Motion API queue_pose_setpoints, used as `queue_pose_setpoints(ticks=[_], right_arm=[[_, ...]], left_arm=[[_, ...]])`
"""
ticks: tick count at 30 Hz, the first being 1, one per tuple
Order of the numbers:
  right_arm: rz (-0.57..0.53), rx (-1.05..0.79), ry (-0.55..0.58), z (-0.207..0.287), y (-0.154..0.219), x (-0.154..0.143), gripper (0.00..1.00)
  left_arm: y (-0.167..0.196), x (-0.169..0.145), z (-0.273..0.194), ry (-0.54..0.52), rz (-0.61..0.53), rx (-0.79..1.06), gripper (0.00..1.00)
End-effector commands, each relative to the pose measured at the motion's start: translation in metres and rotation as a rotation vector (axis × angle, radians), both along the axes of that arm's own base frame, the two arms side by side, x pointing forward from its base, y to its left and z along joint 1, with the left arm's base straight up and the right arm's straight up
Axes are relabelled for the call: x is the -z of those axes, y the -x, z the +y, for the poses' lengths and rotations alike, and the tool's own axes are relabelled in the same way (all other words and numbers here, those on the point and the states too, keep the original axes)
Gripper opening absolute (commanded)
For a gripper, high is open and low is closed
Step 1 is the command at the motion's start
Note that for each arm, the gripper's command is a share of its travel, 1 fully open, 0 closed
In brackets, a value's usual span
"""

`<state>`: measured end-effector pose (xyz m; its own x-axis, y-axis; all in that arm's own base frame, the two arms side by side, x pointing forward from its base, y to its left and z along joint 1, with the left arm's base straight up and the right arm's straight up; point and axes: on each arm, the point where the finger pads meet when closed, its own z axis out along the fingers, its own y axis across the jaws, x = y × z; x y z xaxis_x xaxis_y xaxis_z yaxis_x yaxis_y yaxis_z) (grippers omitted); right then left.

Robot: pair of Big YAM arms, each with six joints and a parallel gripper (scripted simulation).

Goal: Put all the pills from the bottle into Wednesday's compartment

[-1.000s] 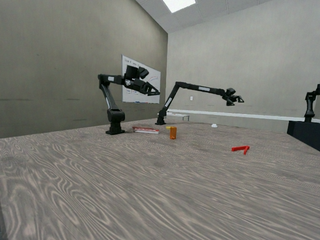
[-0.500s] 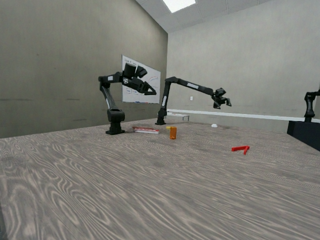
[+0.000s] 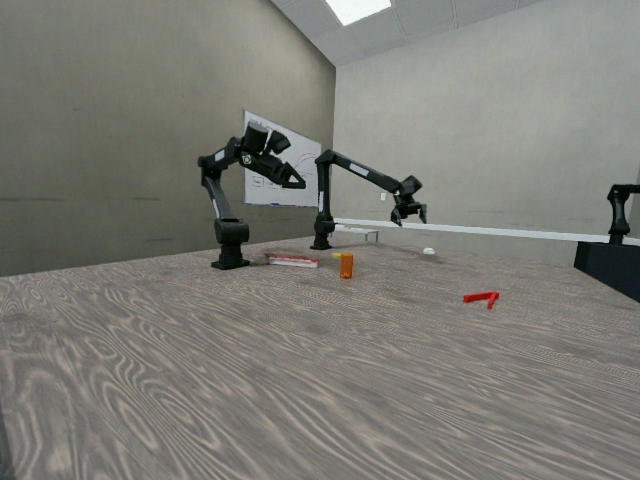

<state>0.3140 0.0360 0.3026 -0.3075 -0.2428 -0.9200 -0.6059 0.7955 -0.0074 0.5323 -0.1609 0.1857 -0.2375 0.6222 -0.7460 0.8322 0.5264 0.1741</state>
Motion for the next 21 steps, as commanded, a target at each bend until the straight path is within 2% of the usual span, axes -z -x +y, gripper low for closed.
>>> queue_pose_setpoints(ticks=[1,7,11,13,15,21], right_arm=[[-0.066,-0.026,0.056,-0.006,0.004,-0.043,1.0],[-0.055,-0.056,0.06,-0.001,0.02,-0.048,1.0],[-0.086,-0.093,0.06,0.004,0.029,-0.057,1.0],[-0.097,-0.106,0.064,0.006,0.032,-0.061,1.0],[-0.097,-0.106,0.064,0.006,0.032,-0.061,1.0],[-0.082,-0.128,0.076,0.008,0.037,-0.056,1.0]], left_arm=[[0.021,-0.013,-0.054,0.033,0.017,-0.059,1.0],[0.058,0.025,-0.123,0.0,0.14,-0.073,1.0],[0.072,0.018,-0.176,0.003,0.159,-0.075,1.0],[0.086,0.025,-0.198,-0.007,0.185,-0.075,1.0],[0.086,0.025,-0.198,-0.007,0.185,-0.075,1.0],[0.121,0.043,-0.249,-0.047,0.242,-0.064,1.0]])
